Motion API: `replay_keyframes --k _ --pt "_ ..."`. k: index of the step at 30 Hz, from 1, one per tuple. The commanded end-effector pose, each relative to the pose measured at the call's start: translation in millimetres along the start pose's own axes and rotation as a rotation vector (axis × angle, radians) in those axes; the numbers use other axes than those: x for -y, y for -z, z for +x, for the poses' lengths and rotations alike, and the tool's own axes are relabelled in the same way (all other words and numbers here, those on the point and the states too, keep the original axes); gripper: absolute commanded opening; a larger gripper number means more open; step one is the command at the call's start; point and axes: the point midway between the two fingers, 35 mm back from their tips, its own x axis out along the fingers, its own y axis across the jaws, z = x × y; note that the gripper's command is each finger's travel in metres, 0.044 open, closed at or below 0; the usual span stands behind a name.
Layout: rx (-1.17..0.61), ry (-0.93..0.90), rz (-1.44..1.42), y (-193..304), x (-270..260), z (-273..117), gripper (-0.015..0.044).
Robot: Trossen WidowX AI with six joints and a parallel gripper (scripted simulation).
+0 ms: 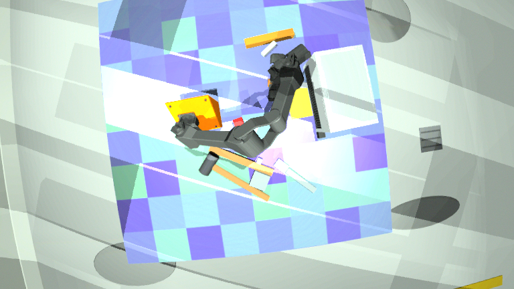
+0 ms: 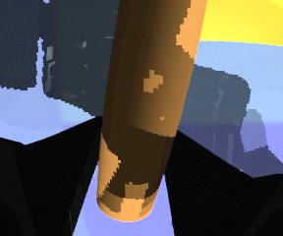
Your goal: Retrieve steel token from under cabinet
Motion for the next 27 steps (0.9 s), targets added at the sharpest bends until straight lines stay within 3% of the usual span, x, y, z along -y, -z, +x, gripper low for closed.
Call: replay_keyframes --k 1,27 --pt "0.003 -0.001 0.004 -6.4 0.6 -0.2 0.0" --pt "0.004 -0.001 0.005 -27.9 4.3 0.5 0.0"
